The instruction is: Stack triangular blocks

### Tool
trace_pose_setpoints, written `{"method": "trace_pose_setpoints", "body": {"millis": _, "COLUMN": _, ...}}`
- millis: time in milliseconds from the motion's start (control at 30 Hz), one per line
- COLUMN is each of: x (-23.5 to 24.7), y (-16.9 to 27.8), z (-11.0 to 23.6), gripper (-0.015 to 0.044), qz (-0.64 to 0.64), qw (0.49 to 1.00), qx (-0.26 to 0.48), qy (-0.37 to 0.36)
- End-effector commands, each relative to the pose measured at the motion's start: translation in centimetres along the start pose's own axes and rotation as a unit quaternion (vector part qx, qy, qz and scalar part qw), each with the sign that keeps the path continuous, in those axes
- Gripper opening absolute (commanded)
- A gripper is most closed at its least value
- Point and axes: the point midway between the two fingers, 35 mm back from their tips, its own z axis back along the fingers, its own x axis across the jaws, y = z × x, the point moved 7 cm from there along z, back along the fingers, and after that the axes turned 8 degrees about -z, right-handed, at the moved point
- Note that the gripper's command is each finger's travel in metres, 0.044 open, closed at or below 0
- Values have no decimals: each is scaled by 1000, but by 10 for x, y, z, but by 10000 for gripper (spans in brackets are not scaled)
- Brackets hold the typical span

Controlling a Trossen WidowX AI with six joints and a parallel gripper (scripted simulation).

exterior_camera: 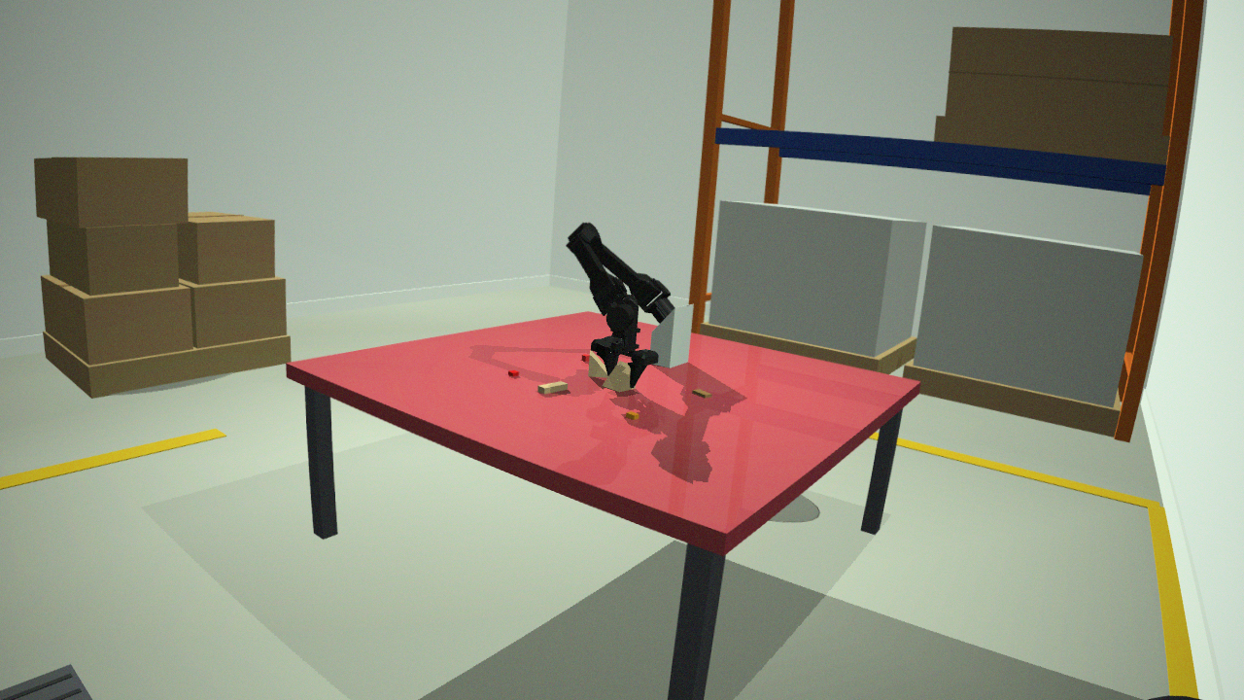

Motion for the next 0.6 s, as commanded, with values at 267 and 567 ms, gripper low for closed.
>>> {"method": "trace_pose_setpoints", "body": {"millis": 267, "x": -1, "y": 2, "z": -2, "gripper": 222, "qz": 5, "qw": 1000, "qx": 1, "qy": 3}}
{"method": "trace_pose_setpoints", "body": {"millis": 567, "x": 0, "y": 0, "z": 22, "gripper": 0, "qz": 2, "qw": 1000, "qx": 0, "qy": 1}}
